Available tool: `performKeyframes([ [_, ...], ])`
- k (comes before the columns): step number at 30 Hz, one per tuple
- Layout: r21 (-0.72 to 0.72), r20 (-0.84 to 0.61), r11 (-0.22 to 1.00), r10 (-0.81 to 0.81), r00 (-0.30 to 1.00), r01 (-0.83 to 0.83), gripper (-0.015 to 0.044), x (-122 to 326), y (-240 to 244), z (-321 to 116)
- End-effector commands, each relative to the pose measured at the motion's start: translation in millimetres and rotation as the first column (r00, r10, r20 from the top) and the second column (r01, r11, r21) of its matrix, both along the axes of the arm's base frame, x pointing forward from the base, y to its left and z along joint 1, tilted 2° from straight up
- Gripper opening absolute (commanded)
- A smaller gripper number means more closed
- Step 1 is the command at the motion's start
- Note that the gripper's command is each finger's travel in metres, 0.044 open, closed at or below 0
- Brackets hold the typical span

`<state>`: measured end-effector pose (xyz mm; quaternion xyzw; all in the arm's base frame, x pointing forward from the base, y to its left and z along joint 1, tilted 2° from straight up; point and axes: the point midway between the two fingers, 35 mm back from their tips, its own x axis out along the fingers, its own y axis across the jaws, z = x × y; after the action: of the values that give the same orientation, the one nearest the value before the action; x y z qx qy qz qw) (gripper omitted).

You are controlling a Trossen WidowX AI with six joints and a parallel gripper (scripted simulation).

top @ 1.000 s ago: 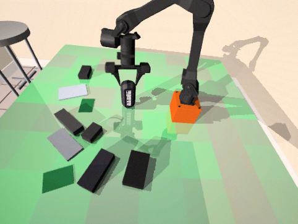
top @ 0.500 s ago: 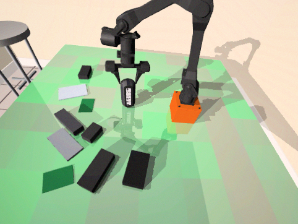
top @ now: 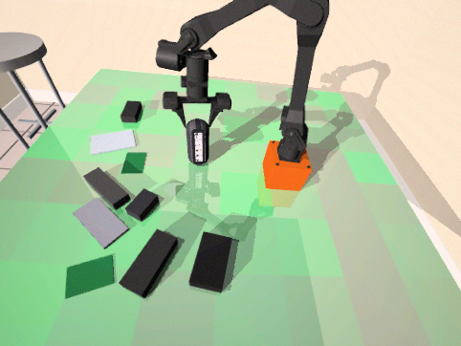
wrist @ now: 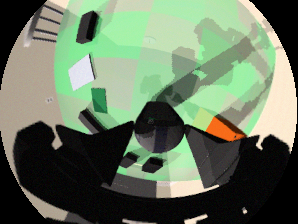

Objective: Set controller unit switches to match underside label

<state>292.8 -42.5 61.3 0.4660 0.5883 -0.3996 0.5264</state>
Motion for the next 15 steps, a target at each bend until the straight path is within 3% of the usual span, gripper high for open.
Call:
performKeyframes([
  [1, -0.020, 0.000, 1.000, 0.005, 1.000, -0.005, 0.0338, 1.3, -5.0, -2.8],
  [15, -0.053, 0.009, 0.999, 0.005, 1.000, -0.004, 0.0338, 3.9, -14.9, -5.2],
])
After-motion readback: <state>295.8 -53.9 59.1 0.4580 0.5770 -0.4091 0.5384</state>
